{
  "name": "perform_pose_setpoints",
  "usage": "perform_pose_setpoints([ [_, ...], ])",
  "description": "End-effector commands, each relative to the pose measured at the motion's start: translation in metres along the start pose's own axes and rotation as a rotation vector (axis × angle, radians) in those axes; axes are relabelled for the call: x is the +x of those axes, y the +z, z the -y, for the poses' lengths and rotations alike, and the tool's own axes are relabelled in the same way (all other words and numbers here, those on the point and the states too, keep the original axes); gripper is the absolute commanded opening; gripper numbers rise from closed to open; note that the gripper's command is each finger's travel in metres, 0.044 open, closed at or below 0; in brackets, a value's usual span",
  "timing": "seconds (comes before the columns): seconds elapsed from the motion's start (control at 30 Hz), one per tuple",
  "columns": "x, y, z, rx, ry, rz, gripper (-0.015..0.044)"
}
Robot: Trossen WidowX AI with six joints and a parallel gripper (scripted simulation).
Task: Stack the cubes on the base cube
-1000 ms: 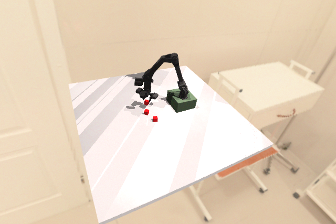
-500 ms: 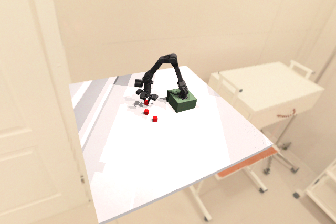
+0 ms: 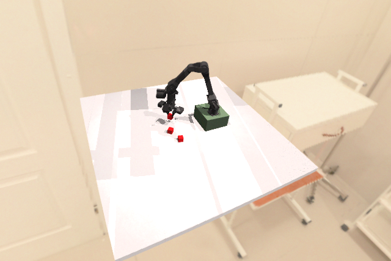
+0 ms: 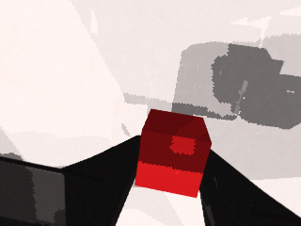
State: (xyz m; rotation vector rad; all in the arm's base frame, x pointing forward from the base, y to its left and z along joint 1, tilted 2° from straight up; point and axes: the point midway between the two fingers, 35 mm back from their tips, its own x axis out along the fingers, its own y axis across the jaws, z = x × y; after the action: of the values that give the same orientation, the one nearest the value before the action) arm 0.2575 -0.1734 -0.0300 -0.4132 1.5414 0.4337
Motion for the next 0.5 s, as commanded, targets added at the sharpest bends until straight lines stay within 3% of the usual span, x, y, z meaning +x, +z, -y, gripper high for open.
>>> perform_pose_setpoints([
  [0.0,-0.014,0.001,0.002,-0.006,-0.006,0.000,0.0105],
  [0.47,-0.059,0.000,0.001,-0.006,-0.006,0.000,0.0105],
])
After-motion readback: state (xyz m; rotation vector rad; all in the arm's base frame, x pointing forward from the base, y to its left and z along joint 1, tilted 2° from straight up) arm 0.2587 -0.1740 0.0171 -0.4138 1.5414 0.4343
